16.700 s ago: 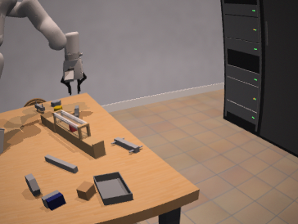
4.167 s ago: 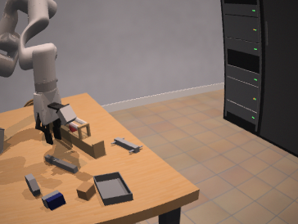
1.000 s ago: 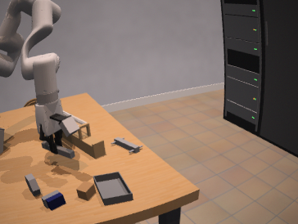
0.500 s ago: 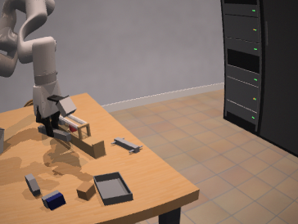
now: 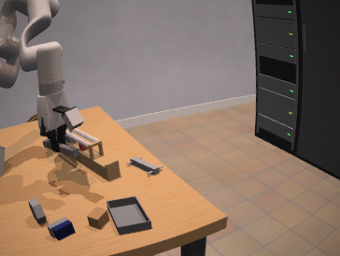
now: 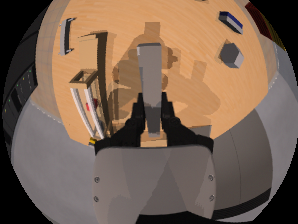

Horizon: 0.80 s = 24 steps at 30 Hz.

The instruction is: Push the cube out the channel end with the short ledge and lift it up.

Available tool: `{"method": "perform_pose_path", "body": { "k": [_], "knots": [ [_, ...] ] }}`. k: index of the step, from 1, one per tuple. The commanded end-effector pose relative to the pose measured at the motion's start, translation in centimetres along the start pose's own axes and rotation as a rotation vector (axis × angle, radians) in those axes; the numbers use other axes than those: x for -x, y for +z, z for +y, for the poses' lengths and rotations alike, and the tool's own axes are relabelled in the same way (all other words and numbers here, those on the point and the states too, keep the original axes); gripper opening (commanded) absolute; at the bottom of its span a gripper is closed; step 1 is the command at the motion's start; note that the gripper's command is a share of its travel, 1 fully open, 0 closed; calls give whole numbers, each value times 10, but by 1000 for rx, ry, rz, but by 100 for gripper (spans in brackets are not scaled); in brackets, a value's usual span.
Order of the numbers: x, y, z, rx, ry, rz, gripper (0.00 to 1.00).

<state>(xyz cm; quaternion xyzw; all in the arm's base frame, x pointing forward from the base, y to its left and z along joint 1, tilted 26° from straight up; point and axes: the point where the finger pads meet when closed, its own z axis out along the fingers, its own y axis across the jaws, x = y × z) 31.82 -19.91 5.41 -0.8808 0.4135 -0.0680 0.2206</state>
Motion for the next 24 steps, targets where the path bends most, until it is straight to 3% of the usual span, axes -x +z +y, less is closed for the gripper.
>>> {"method": "perform_pose_path", "body": {
  "k": [1,8,10,11,24],
  "knots": [
    [56,-2,-39,3,42,8,0],
    [109,2,-74,3,113,8,0],
    [109,2,-74,3,113,8,0],
    [132,3,-89,3,123,8,0],
    [222,9,-149,2,226,7,0]
  ]
}}
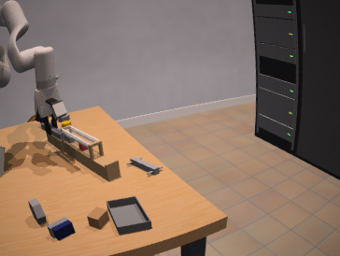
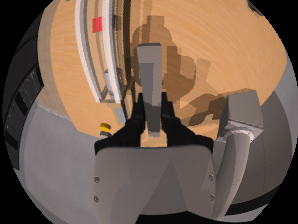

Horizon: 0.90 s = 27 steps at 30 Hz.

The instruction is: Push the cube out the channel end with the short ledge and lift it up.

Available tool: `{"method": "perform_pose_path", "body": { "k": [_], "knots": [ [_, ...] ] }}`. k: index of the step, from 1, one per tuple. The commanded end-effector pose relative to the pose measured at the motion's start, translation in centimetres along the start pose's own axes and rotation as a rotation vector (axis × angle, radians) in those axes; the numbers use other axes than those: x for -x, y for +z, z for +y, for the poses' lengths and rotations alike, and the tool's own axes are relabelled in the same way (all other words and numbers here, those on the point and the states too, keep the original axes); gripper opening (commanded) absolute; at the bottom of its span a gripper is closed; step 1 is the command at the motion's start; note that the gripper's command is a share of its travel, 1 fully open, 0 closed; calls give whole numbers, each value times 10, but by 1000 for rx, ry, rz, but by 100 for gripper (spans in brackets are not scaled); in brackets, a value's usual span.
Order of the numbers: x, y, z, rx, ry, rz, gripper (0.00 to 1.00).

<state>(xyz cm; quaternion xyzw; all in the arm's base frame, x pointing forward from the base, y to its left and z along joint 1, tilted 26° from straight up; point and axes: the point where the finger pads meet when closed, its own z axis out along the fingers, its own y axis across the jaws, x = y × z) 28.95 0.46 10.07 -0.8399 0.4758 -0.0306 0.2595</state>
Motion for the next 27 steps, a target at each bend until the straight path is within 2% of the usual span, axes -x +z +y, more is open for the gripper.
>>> {"method": "perform_pose_path", "body": {
  "k": [1,3,4,18,20,21,24,27],
  "knots": [
    [59,-3,-29,41,67,78,0],
    [59,-3,-29,41,67,78,0],
    [82,-1,-40,41,73,78,0],
    [187,1,-88,38,113,78,0],
    [187,1,-88,38,113,78,0],
    [206,1,-97,38,114,78,0],
    [206,3,-97,38,114,78,0],
    [205,17,-96,38,114,79,0]
  ]
}}
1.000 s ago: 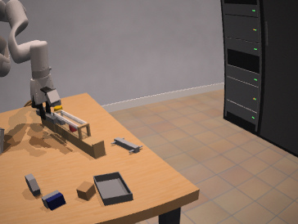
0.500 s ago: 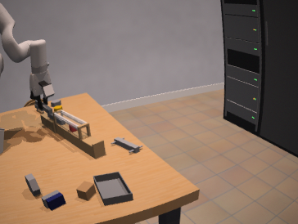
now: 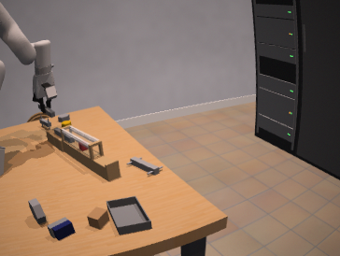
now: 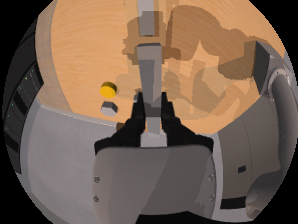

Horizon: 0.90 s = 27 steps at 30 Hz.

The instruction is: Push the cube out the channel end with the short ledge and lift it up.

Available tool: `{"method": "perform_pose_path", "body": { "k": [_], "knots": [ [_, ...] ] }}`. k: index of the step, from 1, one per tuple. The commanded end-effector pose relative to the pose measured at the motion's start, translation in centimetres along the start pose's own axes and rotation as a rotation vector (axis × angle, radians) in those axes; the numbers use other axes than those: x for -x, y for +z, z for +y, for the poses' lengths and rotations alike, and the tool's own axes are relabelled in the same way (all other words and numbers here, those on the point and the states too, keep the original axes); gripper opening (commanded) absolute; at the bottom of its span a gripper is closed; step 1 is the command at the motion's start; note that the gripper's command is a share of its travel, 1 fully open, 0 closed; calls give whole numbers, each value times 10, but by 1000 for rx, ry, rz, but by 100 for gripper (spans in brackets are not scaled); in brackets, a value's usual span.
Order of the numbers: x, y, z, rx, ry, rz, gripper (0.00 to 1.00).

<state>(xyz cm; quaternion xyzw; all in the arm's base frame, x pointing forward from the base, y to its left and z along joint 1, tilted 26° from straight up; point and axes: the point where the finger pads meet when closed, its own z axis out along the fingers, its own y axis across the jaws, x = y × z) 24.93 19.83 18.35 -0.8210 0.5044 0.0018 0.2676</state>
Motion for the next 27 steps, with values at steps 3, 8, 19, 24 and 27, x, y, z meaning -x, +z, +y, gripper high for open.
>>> {"method": "perform_pose_path", "body": {
  "k": [3,8,19,24,27],
  "knots": [
    [7,42,-9,24,32,126,0],
    [6,51,-8,24,32,126,0],
    [5,65,-8,24,32,126,0],
    [4,74,-8,24,32,126,0],
    [3,75,-8,24,32,126,0]
  ]
}}
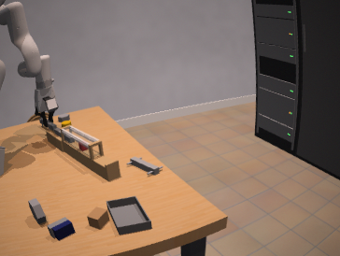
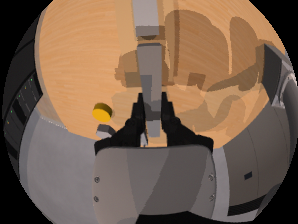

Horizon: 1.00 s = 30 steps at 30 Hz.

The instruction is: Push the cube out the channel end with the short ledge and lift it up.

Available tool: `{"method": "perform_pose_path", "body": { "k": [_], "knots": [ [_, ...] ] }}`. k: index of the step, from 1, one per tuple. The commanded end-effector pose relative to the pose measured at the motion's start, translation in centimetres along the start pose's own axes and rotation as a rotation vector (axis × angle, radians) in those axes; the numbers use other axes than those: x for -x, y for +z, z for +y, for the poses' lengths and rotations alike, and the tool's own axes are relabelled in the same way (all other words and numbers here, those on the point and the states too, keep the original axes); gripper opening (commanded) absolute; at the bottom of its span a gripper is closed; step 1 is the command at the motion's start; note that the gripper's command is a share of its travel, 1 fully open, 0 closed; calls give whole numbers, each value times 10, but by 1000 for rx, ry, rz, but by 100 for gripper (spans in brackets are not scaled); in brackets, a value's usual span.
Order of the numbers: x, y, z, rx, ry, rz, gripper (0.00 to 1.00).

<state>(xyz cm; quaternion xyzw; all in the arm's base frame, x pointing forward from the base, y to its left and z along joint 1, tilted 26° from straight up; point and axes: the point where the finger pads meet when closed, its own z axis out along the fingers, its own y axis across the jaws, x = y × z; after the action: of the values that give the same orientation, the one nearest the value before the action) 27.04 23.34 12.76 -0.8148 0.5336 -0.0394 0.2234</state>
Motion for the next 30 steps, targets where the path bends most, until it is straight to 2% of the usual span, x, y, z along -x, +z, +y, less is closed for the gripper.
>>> {"method": "perform_pose_path", "body": {
  "k": [1,30],
  "knots": [
    [1,6,-3,-4,0,-2,0],
    [-4,7,-3,-4,0,-2,0]
  ]
}}
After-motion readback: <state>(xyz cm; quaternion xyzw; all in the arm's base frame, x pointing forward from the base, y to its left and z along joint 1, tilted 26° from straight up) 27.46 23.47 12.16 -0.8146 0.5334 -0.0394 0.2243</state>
